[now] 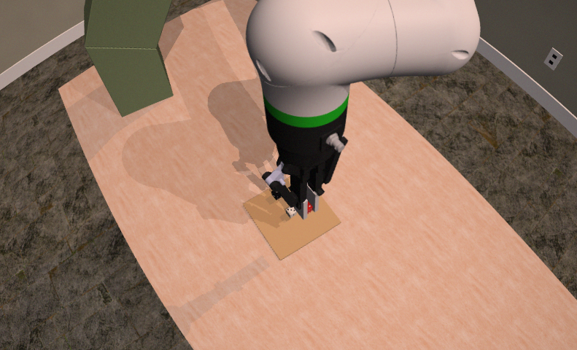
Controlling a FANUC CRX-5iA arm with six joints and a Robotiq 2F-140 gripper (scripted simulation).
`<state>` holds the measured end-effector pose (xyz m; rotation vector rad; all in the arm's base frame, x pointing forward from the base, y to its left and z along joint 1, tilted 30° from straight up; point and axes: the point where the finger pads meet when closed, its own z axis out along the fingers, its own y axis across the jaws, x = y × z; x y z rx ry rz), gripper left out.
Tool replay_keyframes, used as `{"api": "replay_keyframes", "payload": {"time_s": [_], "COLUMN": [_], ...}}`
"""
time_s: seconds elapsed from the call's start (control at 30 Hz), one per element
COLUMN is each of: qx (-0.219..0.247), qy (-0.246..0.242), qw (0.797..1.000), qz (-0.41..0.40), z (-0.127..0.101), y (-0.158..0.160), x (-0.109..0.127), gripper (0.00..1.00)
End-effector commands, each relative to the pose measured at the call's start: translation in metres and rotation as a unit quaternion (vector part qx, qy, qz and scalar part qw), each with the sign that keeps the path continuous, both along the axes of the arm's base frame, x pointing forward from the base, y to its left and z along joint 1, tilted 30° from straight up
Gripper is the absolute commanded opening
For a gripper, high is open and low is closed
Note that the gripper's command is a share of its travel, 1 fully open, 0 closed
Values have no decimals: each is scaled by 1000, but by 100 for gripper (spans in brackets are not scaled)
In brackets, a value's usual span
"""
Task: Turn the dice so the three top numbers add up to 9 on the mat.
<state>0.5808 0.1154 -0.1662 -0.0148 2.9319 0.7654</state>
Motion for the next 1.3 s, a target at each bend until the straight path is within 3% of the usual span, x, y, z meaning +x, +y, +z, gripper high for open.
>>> {"api": "replay_keyframes", "payload": {"time_s": [0.0, 0.3, 0.97, 1.27], "qx": [-1, -1, -1, -1], "qy": [1, 1, 1, 1], "qw": [1000, 1000, 1000, 1000], "qz": [-1, -1, -1, -1], "z": [0, -6, -72, -83], "y": [0, 4, 41, 47], "x": [0, 1, 9, 10], "gripper": [7, 7, 7, 7]}}
